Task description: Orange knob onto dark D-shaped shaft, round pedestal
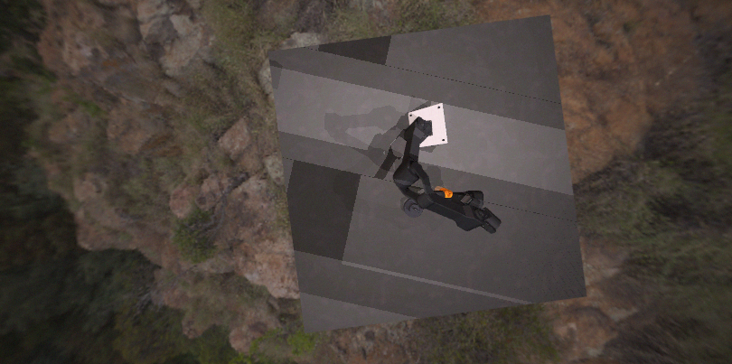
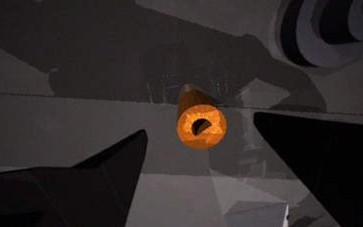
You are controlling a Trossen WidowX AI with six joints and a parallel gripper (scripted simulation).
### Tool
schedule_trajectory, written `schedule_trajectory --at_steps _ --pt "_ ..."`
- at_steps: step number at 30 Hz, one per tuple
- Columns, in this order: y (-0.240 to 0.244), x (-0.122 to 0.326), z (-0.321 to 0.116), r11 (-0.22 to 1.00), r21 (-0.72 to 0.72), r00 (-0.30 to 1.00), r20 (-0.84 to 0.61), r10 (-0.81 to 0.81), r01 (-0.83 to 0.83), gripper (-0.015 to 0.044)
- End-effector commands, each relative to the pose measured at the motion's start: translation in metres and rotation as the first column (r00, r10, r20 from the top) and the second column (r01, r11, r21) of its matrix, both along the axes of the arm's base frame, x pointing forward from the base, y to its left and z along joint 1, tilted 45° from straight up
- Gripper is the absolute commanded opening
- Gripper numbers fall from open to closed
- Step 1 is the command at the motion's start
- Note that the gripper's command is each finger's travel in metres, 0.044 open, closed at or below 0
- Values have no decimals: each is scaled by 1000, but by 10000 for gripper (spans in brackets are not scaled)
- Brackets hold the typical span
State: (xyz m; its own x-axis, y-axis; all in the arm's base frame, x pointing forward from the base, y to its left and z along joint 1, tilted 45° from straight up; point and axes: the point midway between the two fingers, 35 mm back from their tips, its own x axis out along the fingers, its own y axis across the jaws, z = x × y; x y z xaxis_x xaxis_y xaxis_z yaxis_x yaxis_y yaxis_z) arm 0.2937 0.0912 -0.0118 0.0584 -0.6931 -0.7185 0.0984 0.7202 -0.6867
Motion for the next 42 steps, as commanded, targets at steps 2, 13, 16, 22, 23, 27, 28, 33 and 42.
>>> schedule_trajectory --at_steps 2,13,16,22,23,27,28,33,42 --pt "-6 0 -6 1000 -7 1000 -4 6 -6 440" --pt "-19 1 -18 1000 -8 1000 -4 6 -6 440" --pt "-22 2 -22 1000 -9 1000 -4 6 -6 440" --pt "-29 2 -28 1000 -10 1000 -4 6 -6 440" --pt "-30 2 -29 1000 -10 1000 -4 6 -6 440" --pt "-35 2 -33 1000 -11 1000 -4 6 -6 440" --pt "-36 2 -34 1000 -11 1000 -4 6 -6 440" --pt "-37 2 -35 1000 -11 1000 -4 6 -6 361" --pt "-37 2 -35 1000 -11 1000 -4 6 -6 184"
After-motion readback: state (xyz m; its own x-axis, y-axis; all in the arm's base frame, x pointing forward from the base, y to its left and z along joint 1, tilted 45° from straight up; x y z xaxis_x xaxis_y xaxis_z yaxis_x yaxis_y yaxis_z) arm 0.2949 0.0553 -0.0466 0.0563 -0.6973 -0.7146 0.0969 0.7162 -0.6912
